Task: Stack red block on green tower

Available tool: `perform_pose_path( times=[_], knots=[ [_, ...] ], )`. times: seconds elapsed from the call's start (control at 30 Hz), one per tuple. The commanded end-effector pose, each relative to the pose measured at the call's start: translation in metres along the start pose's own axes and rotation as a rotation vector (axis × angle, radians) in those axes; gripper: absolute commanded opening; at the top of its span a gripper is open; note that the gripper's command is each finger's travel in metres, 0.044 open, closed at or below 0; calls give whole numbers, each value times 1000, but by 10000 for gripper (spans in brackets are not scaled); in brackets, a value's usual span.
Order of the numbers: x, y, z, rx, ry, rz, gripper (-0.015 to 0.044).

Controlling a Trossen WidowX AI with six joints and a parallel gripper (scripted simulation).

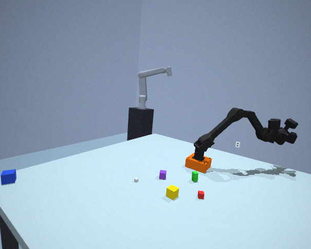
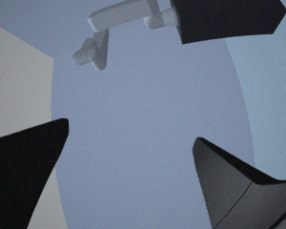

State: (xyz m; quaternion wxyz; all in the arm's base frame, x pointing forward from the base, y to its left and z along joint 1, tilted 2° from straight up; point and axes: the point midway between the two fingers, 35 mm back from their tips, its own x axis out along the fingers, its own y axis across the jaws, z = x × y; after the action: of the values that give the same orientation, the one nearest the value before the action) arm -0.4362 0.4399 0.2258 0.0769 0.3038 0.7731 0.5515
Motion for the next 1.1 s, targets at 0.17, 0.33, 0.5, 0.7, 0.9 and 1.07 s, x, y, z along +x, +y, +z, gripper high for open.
perform_pose_path(
  times=[0.17, 0.33, 0.5, 0.7, 0.9, 1.07],
  knots=[
    [-19, 18, 65, -126, -147, -46, 440],
    [-51, 39, 132, -252, -305, -116, 440],
    [-94, 60, 194, -357, -455, -204, 440],
    [-157, 83, 258, -460, -622, -331, 440],
    [-231, 104, 308, -535, -769, -479, 440],
    [-299, 117, 338, -569, -877, -617, 440]
  ],
)
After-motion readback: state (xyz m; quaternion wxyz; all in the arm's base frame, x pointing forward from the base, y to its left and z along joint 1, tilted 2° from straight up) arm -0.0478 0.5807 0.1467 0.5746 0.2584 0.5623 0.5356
